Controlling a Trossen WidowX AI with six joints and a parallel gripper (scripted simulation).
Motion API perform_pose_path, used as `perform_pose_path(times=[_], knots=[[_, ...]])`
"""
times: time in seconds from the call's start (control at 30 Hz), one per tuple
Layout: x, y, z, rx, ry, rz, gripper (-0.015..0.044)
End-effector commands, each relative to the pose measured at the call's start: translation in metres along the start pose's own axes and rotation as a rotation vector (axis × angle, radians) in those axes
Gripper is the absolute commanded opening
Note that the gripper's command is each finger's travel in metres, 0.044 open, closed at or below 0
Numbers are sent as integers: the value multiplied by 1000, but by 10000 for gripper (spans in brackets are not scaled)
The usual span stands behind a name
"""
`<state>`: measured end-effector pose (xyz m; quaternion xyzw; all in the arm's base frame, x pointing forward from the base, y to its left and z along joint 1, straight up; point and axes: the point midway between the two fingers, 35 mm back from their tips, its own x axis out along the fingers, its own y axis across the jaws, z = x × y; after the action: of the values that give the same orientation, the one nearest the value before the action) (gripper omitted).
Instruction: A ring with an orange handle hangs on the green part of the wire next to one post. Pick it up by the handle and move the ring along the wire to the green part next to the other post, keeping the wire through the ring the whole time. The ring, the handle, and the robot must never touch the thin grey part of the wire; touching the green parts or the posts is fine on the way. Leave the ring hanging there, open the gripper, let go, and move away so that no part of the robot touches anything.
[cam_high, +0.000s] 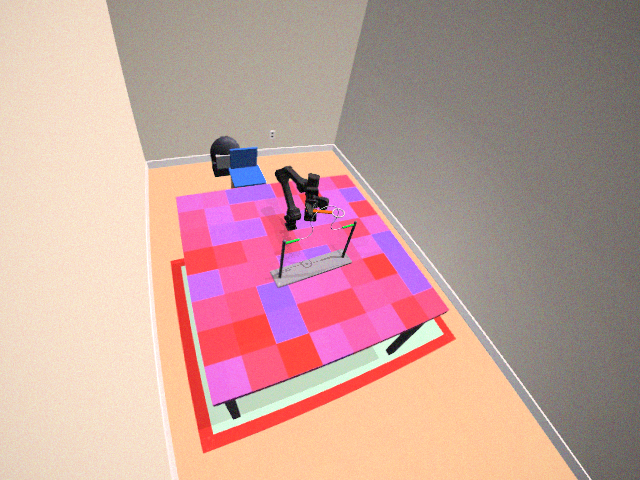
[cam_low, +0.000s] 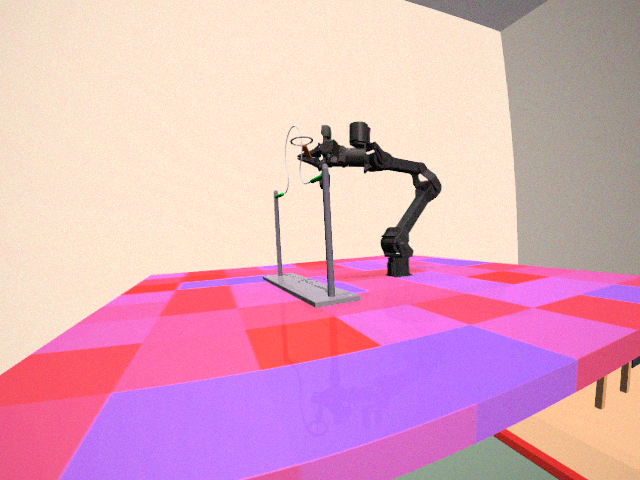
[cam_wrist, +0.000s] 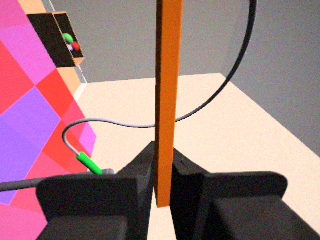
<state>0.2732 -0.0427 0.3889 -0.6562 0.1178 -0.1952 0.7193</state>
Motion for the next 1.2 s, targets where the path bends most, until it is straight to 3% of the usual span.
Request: perform_pose_path(times=[0.0,1.17], knots=[[0,0,0,-57,-7,-26,-150],[0,-15,3,-394,-49,-218,-150]])
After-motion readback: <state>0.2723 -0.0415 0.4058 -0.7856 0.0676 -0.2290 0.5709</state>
